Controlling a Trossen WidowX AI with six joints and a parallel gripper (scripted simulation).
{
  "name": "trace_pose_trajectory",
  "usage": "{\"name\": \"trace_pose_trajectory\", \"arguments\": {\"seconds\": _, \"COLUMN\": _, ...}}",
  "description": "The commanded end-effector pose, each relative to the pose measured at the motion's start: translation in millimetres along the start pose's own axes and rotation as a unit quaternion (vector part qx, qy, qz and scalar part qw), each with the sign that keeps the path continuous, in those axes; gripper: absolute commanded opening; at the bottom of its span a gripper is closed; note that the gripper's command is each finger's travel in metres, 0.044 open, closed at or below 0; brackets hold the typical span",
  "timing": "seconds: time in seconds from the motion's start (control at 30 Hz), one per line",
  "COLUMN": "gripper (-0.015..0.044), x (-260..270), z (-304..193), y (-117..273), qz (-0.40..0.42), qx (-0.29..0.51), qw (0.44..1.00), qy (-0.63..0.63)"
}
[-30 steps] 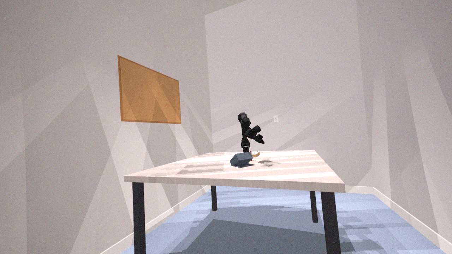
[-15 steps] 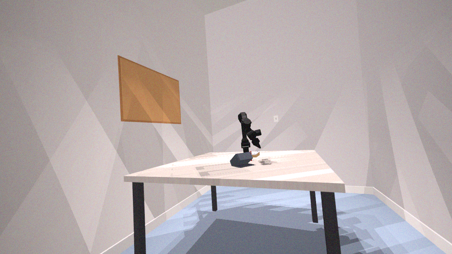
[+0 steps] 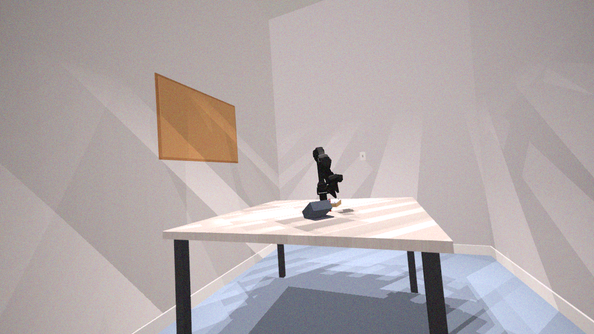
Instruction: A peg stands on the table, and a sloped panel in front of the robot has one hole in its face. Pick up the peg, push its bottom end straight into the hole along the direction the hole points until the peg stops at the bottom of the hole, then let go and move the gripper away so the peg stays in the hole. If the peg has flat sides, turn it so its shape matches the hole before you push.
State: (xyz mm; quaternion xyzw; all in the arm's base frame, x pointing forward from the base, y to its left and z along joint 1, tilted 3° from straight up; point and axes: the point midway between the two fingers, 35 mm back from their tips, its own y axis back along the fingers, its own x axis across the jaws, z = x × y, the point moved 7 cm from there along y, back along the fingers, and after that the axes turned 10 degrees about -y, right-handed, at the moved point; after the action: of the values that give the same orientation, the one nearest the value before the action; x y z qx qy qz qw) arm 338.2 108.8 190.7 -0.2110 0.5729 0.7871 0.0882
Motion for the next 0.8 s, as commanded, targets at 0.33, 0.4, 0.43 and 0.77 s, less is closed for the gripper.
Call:
{"name": "trace_pose_trajectory", "arguments": {"seconds": 0.33, "gripper": 0.044, "x": 34, "z": -3, "y": 13, "qz": 0.107, "qx": 0.058, "qw": 0.977, "qy": 0.177}}
{"name": "trace_pose_trajectory", "arguments": {"seconds": 0.4, "gripper": 0.044, "x": 38, "z": -4, "y": 15, "qz": 0.124, "qx": 0.062, "qw": 0.97, "qy": 0.201}}
{"name": "trace_pose_trajectory", "arguments": {"seconds": 0.43, "gripper": 0.044, "x": 40, "z": -4, "y": 16, "qz": 0.132, "qx": 0.064, "qw": 0.966, "qy": 0.214}}
{"name": "trace_pose_trajectory", "arguments": {"seconds": 0.77, "gripper": 0.044, "x": 63, "z": -5, "y": 29, "qz": 0.219, "qx": 0.074, "qw": 0.914, "qy": 0.334}}
